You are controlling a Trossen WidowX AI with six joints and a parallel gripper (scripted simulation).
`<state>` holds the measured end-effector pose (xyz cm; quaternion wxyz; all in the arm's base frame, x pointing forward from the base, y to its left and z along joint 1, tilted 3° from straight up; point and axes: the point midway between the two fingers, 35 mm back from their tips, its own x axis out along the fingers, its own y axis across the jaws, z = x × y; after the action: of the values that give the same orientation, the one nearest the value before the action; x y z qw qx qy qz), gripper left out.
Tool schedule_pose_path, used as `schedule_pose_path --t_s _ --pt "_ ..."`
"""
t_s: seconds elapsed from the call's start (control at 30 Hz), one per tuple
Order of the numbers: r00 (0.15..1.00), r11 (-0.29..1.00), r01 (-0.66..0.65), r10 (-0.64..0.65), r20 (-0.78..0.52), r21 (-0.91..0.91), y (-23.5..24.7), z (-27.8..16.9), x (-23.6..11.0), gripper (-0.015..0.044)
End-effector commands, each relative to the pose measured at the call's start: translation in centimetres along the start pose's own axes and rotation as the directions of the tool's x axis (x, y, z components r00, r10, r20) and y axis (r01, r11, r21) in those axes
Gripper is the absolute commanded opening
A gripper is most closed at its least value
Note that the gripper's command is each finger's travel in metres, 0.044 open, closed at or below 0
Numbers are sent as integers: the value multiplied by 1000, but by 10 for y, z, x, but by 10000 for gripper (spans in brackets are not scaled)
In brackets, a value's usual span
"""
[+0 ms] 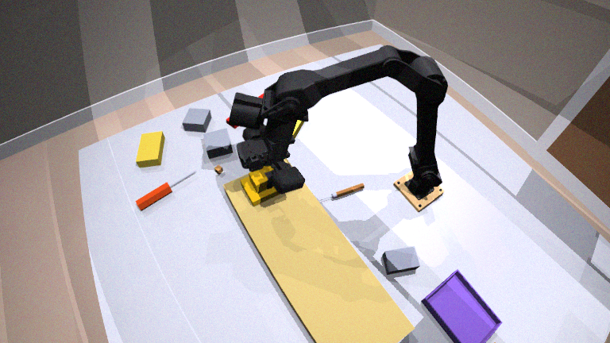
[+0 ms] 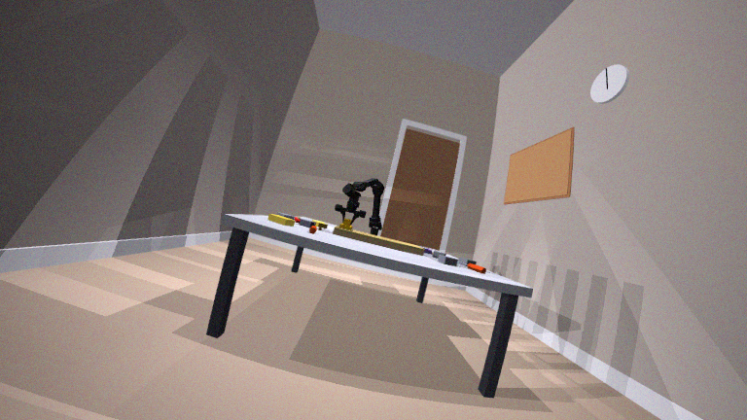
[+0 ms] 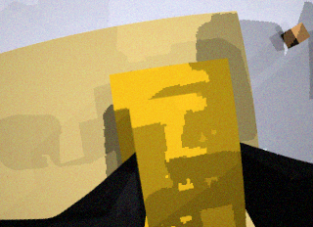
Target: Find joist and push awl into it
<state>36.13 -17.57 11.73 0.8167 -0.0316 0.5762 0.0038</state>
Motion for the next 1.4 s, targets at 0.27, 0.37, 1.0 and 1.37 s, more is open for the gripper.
schedule_pose_path --t_s 0.27,0.37,1.0,1.37 --pt "1000 1000 -7 7 2 -2 28 0 1 0" --pt "1000 1000 -8 8 2 -2 36 0 1 0" --pt "1000 1000 -13 13 3 0 90 0 1 0" --pt "1000 1000 -16 16 3 0 121 0 1 0"
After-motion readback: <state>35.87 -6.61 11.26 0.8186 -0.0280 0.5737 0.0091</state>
